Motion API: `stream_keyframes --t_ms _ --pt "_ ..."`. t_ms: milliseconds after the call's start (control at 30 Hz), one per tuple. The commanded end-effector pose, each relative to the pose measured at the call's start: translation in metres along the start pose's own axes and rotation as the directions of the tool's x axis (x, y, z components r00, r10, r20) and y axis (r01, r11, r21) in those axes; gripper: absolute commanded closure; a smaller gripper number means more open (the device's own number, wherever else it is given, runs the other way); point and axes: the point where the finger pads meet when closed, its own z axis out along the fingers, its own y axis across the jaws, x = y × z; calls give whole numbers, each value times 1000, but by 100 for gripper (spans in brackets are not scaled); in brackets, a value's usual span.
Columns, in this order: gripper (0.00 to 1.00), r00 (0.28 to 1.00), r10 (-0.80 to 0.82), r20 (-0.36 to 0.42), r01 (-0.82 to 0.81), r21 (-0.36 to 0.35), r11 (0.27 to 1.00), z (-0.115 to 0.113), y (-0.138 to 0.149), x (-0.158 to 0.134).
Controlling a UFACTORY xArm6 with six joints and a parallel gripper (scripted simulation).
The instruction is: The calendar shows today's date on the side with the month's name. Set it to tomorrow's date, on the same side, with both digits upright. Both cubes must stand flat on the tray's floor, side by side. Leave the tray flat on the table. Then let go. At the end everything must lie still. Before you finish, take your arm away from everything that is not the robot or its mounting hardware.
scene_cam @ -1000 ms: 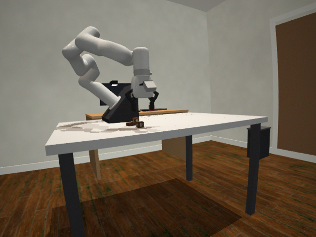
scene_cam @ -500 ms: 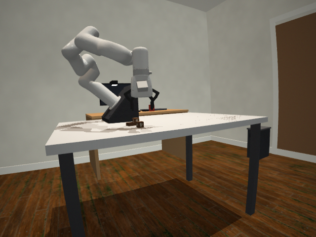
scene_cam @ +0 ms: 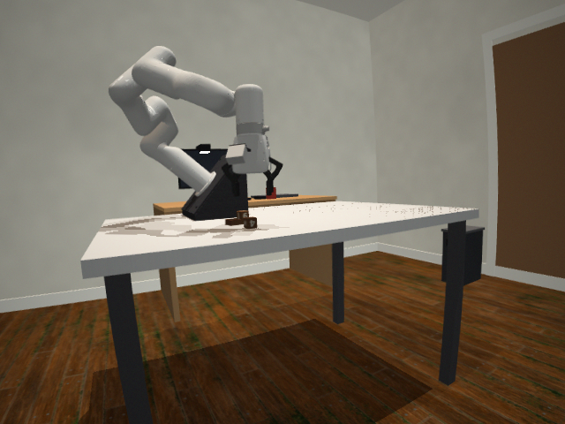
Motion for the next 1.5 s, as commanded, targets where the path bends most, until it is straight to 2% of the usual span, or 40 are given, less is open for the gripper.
stream_keyframes --t_ms 0,67,133,300,533,633,700,800,967,1167,1200,1467 --pt "0 989 148 -12 -148 8 989 -3 2 -3" --pt "0 988 153 -12 -153 8 988 -3 2 -3" --pt "0 964 266 -11 -266 10 964 -4 5 -6" --pt "0 926 376 -10 -376 11 926 -4 7 -9" --pt "0 835 551 -7 -551 12 835 -6 11 -15" --pt "0 831 557 -7 -557 12 831 -6 11 -15" --pt "0 764 646 -6 -646 13 764 -6 14 -18" --pt "0 733 680 -5 -680 13 733 -7 15 -19" --pt "0 634 773 -3 -773 14 634 -7 18 -23" --pt "0 621 783 -3 -783 14 621 -7 18 -24" --pt "53 621 783 -3 -783 14 621 -7 18 -24" --pt "53 621 783 -3 -783 14 621 -7 18 -24"
